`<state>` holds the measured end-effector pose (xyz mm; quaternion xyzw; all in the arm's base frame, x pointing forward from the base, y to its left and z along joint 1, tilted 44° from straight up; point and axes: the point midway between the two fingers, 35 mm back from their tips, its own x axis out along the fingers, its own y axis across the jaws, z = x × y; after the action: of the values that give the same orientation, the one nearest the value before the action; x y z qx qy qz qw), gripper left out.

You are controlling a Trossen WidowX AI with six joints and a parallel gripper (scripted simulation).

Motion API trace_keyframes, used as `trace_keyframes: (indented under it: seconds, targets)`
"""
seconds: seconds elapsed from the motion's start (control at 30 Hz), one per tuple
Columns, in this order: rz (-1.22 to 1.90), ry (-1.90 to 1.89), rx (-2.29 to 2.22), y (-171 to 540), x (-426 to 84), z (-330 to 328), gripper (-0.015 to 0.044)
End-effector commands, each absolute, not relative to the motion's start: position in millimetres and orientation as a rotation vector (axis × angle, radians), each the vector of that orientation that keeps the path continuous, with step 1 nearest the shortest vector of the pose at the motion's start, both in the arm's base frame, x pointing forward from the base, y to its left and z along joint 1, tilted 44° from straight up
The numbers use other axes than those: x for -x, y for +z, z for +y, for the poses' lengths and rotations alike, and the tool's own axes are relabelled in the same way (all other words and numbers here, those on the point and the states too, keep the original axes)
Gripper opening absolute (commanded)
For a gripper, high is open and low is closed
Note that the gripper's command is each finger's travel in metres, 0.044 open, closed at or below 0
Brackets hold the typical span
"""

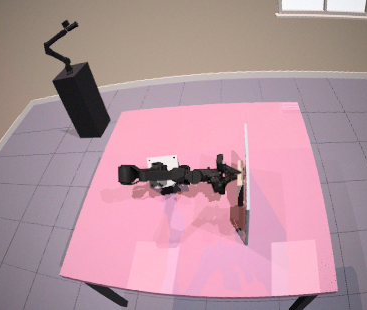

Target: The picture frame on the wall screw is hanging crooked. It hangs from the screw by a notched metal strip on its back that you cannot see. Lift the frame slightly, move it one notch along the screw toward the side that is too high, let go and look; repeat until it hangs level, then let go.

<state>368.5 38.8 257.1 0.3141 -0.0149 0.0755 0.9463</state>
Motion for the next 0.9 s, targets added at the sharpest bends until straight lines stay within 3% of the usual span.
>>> trace_keyframes:
  seconds: [0.0,0.87]
  targets:
    - [-0.034,0.164,-0.638,260.5,-368.1,42.3,0.0000]
    - [-0.034,0.164,-0.638,261.0,-367.9,43.0,0.0000]
